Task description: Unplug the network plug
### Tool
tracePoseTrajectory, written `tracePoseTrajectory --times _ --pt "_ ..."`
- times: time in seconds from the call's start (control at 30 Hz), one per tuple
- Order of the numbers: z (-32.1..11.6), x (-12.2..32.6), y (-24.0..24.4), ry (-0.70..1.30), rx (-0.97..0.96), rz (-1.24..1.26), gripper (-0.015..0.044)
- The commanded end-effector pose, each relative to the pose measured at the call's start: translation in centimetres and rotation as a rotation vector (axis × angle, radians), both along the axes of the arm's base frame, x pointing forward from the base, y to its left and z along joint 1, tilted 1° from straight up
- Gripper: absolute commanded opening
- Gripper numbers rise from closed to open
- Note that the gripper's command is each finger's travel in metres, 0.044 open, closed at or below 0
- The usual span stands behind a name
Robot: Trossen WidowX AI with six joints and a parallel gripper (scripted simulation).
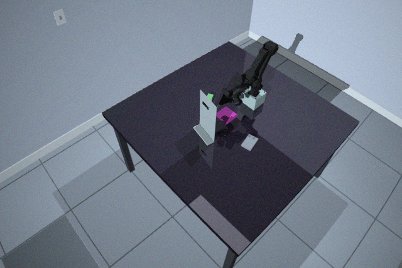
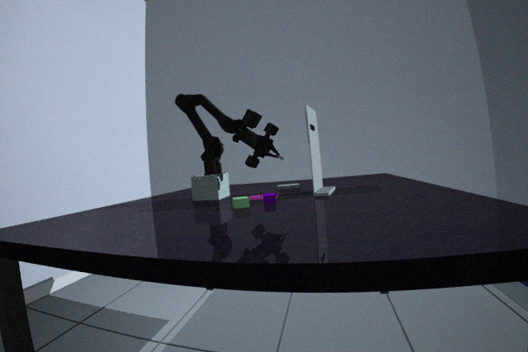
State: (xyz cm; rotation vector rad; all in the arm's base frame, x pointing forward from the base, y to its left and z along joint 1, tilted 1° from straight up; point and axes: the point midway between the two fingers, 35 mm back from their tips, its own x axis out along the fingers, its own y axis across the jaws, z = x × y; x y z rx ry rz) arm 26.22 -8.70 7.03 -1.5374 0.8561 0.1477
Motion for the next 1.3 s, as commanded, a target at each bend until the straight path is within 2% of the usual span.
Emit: tracePoseTrajectory --times 0.0,0.43,1.27 --pt "-2.1 -1.8 0.0 0.082 0.072 0.006 0.0000" --pt "-6.2 -6.1 0.8 0.259 0.292 -0.002 0.0000" --pt "-7.3 -5.9 0.7 0.261 0.294 -0.003 0.0000"
